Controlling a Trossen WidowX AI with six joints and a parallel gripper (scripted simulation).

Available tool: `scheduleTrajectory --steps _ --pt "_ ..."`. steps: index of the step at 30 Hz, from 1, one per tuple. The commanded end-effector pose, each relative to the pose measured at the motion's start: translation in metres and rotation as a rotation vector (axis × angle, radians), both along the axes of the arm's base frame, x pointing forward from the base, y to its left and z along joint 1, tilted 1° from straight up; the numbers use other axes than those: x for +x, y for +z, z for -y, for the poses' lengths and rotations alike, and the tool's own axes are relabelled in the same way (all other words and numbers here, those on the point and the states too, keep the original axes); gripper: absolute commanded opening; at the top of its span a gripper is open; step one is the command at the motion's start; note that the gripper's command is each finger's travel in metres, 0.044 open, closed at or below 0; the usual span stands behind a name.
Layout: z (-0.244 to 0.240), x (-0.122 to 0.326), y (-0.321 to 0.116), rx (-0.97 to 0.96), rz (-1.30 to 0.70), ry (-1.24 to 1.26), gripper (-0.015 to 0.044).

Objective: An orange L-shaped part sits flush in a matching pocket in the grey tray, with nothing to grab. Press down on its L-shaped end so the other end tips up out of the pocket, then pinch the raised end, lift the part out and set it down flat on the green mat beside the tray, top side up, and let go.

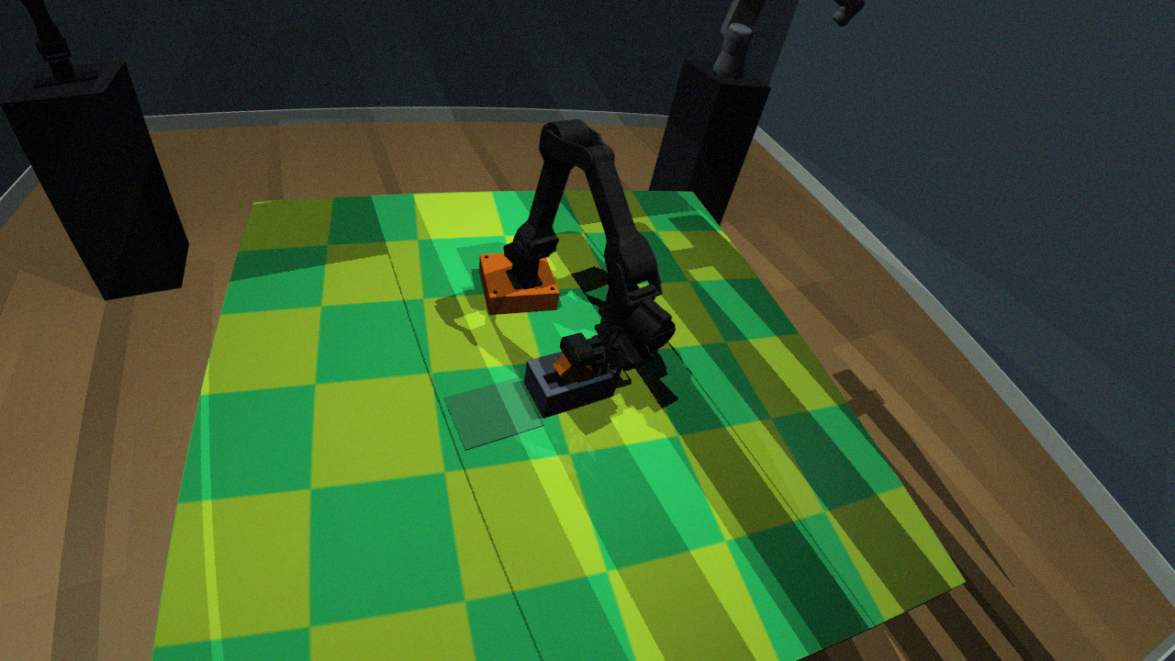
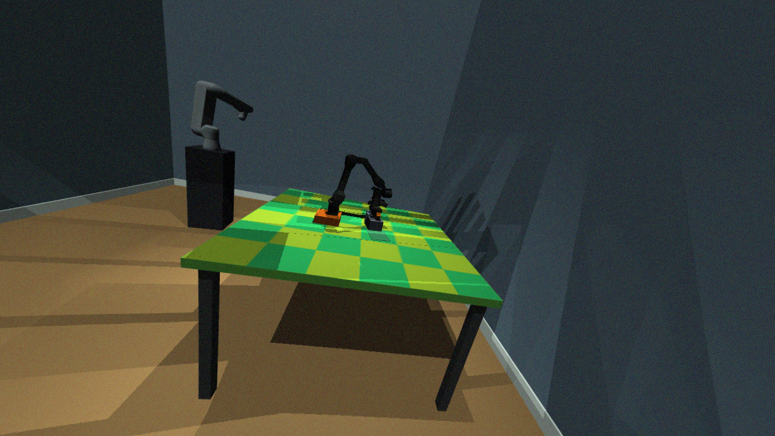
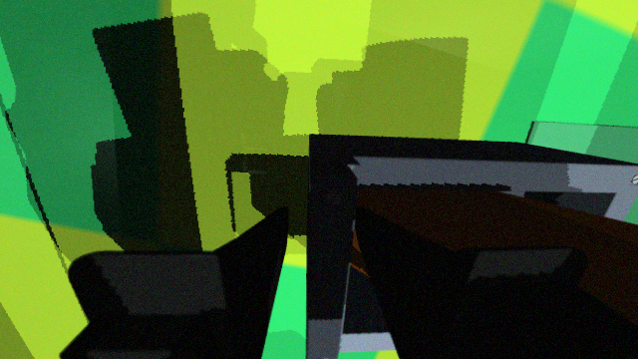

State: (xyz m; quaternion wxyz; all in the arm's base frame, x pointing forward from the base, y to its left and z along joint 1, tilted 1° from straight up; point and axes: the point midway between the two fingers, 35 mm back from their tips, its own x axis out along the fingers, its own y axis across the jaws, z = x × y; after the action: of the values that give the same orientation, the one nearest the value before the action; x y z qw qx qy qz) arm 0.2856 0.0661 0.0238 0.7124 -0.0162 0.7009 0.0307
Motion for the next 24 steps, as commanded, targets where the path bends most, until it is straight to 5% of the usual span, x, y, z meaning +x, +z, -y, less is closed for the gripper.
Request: scheduleTrajectory --steps 1,24 --pt "0.002 -0.002 -0.002 -0.01 -0.007 -0.005 0.018" --pt "-0.01 -0.002 0.012 -0.009 -0.007 -0.005 0.018"
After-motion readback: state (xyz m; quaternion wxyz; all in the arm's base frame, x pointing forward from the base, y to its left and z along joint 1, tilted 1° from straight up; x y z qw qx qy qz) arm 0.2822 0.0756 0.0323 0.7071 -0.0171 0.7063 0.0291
